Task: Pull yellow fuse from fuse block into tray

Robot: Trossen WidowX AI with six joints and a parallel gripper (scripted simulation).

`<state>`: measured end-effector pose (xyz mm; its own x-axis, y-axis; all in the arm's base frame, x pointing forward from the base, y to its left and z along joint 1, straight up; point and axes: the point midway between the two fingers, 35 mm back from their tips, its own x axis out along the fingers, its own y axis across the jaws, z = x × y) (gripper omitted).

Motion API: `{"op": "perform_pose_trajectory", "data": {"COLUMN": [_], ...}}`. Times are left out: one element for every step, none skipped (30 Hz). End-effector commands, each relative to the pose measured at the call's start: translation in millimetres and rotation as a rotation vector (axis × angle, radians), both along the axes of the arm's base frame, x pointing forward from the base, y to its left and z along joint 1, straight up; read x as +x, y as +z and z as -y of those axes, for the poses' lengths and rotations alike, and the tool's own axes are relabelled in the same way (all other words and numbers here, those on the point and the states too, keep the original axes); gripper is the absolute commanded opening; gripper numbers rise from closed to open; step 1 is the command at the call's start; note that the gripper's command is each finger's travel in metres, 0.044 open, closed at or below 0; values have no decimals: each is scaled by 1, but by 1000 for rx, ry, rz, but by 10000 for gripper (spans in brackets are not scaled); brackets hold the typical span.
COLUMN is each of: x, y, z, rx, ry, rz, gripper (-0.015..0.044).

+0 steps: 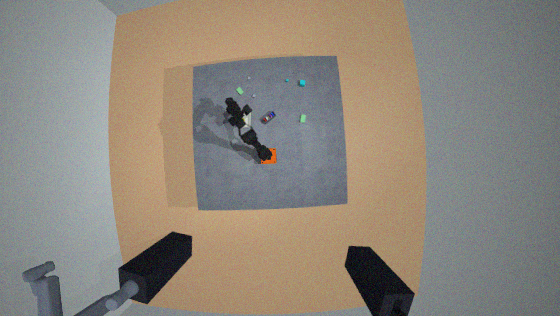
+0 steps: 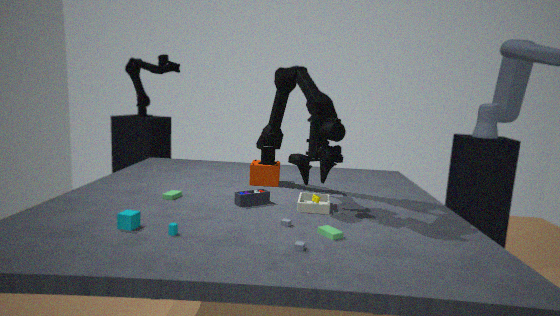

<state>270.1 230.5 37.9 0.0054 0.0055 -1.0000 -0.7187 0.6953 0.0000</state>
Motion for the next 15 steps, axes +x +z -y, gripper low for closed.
{"op": "perform_pose_trajectory", "data": {"x": [2,2,2,2,2,2,2,2,2,2,2,2,2,2,2], "y": [16,16,16,16,16,16,16,16,16,17,17,17,17,17,17], "z": [-2,-2,-2,-2,-2,-2,-2,-2,-2,-2,-2,-2,-2,-2,-2], "rx": [14,14,14,14,14,14,14,14,14,15,15,15,15,15,15], "ry": [-5,-5,-5,-5,-5,-5,-5,-5,-5,0,0,0,0,0,0], "rz": [15,15,15,15,15,15,15,15,15,18,18,18,18,18,18], "gripper": [330,330,330,330,330,330,330,330,330,330,330,330,330,330,330]}}
